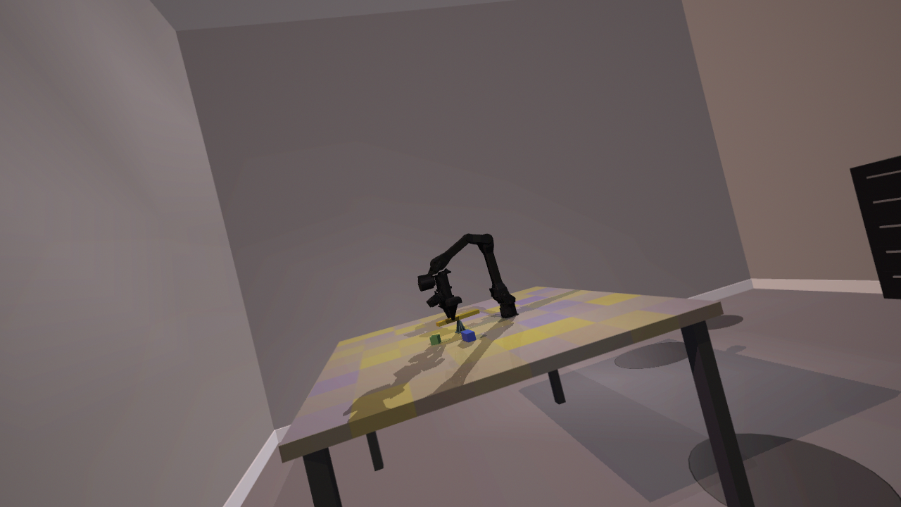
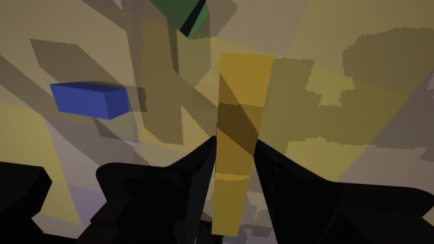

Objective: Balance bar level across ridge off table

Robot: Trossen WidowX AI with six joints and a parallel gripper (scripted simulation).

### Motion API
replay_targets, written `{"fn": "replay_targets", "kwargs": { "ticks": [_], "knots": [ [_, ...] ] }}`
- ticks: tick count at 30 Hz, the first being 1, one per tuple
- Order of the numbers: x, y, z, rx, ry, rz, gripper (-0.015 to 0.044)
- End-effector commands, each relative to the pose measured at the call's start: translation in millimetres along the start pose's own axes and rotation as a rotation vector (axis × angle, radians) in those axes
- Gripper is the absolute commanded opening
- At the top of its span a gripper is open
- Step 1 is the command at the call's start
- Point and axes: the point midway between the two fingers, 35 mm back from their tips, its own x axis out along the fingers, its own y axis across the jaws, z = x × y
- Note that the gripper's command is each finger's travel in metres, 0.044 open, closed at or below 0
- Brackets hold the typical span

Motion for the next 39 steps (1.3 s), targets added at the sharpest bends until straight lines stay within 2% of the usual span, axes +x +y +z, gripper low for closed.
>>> {"fn": "replay_targets", "kwargs": {
  "ticks": [1,37,39],
  "knots": [
    [-1.0,-0.1,0.6,-0.003,-0.002,0.000,0.0000],
    [0.0,0.0,0.0,0.000,0.000,0.000,0.0000],
    [0.0,0.0,0.0,0.000,0.000,0.000,0.0053]
  ]
}}
